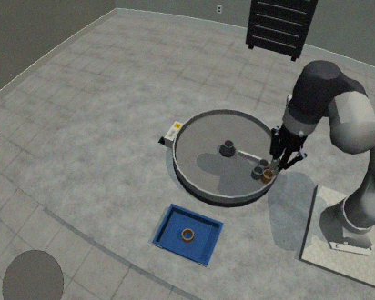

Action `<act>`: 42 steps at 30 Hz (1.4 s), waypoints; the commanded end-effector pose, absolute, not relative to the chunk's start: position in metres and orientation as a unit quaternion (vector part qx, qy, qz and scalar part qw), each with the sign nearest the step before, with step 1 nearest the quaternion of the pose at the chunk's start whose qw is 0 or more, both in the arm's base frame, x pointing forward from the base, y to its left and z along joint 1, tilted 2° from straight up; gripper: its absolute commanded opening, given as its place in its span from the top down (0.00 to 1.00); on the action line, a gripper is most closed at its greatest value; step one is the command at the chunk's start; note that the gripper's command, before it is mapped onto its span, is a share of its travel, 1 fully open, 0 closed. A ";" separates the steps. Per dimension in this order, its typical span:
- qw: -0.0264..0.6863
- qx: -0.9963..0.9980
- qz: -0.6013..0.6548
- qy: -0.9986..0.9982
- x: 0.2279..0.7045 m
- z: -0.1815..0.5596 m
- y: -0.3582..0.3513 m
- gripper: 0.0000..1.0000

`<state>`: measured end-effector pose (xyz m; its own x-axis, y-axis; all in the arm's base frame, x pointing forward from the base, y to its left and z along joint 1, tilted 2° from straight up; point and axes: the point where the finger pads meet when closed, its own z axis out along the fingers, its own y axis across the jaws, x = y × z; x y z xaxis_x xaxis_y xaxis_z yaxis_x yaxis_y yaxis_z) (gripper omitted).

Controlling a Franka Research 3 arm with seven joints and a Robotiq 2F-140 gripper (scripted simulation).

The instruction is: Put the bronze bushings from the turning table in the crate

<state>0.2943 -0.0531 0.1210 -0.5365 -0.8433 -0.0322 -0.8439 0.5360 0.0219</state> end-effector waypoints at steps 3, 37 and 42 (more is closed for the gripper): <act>0.008 -0.480 0.017 0.877 0.293 0.121 -0.053 0.90; 0.008 -0.480 0.017 0.877 0.293 0.119 -0.053 0.90; 0.008 -0.480 0.017 0.877 0.293 0.103 -0.053 0.90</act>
<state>0.2884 -0.0528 0.1091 -0.5372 -0.8431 -0.0240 -0.8433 0.5363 0.0344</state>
